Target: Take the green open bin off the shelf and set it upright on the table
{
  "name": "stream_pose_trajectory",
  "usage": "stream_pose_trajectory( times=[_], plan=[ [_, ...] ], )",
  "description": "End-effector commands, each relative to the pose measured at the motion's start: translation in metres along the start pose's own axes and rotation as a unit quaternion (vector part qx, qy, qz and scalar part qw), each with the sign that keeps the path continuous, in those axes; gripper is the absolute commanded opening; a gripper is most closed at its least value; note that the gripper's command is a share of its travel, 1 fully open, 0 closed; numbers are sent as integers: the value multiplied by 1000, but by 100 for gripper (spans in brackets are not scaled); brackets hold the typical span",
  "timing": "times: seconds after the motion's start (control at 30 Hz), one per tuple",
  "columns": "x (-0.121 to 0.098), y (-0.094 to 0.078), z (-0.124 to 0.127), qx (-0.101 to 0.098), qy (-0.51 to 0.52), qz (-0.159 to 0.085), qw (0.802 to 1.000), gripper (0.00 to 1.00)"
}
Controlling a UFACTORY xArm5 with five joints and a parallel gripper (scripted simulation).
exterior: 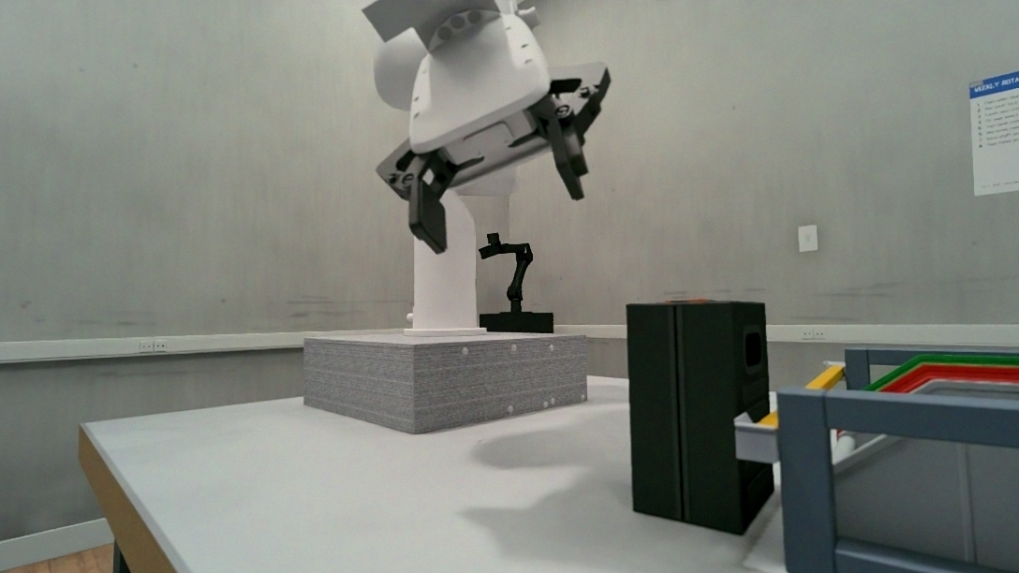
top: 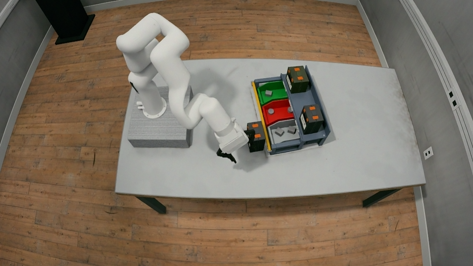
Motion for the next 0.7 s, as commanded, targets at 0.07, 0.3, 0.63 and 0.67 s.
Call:
stream_pose_trajectory(
  times=[0.07,0.3,0.63,0.67],
  plan=[
    [-17,1,-19,-54,-13,17,998,100],
    [-29,1,-30,-71,-24,-1,997,100],
    [-46,1,-45,-95,-40,-27,994,100],
    [-48,1,-47,-97,-42,-29,994,100]
  ],
)
Point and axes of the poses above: the point where the finger pads meet when closed, its own y axis back along the fingers, its own z axis across the jaws, x = y × z, the point moved 8 cm from there along y, back along the fingers, and after that the axes turned 14 degrees about -y, right-handed, at the moved point
